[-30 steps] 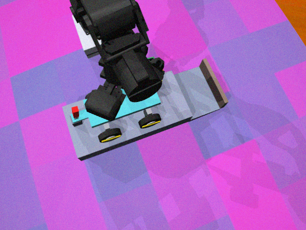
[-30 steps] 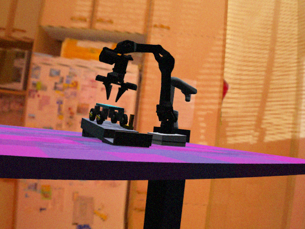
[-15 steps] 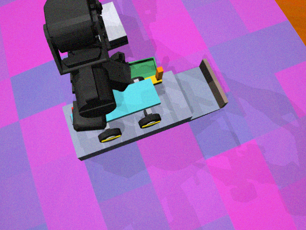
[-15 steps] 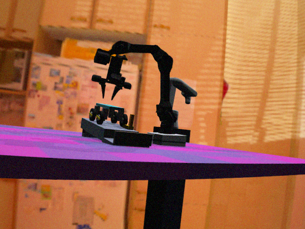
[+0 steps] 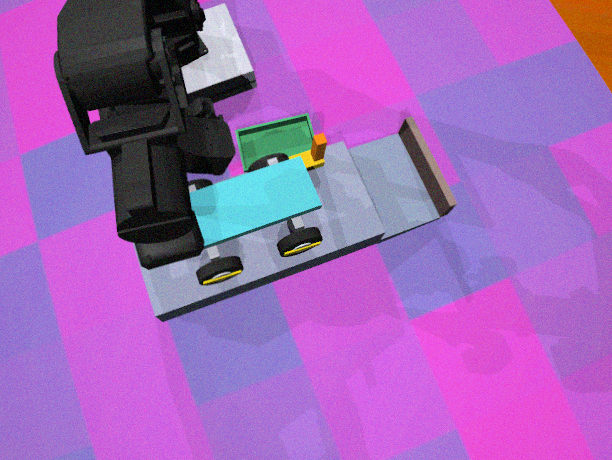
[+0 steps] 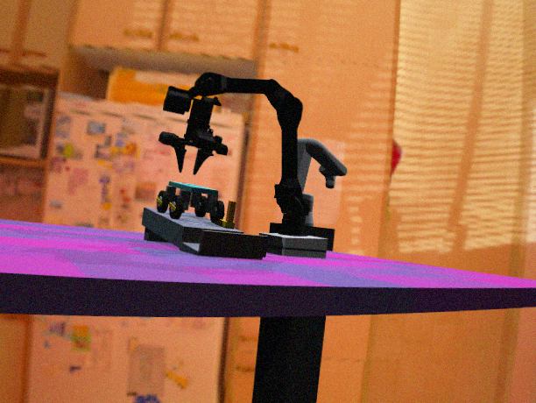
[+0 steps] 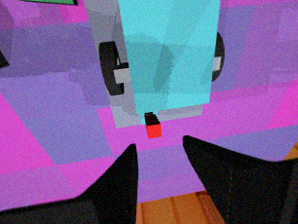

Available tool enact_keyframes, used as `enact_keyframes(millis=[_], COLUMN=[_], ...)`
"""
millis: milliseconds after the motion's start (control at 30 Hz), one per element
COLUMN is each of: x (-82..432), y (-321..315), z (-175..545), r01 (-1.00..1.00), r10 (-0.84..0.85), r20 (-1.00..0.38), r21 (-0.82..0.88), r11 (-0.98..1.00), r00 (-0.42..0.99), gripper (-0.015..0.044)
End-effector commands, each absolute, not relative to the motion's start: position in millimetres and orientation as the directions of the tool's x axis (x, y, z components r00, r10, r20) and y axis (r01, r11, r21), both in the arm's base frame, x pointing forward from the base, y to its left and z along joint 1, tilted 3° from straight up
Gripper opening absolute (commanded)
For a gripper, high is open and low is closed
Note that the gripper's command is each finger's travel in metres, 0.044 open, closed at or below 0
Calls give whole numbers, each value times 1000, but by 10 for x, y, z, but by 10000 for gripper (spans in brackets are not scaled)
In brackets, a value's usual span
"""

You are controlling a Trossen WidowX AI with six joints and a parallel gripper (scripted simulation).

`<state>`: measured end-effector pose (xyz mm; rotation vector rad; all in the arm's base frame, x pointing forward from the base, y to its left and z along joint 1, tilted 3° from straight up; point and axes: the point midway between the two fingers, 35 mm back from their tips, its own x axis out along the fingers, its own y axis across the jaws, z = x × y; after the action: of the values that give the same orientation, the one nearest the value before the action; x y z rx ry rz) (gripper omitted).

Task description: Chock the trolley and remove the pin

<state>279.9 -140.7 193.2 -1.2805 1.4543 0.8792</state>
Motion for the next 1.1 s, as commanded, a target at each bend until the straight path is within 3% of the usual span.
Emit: enact_keyframes(millis=[0,1067], x=[2798,2808], y=[-1428,-1544], z=[1893,1504], r01=[-981,-981], r10=[-282,-283], r20=[-959,-959], r21=[-76,-76], r11=[178,178], r00=[23,23], gripper=[190,190])
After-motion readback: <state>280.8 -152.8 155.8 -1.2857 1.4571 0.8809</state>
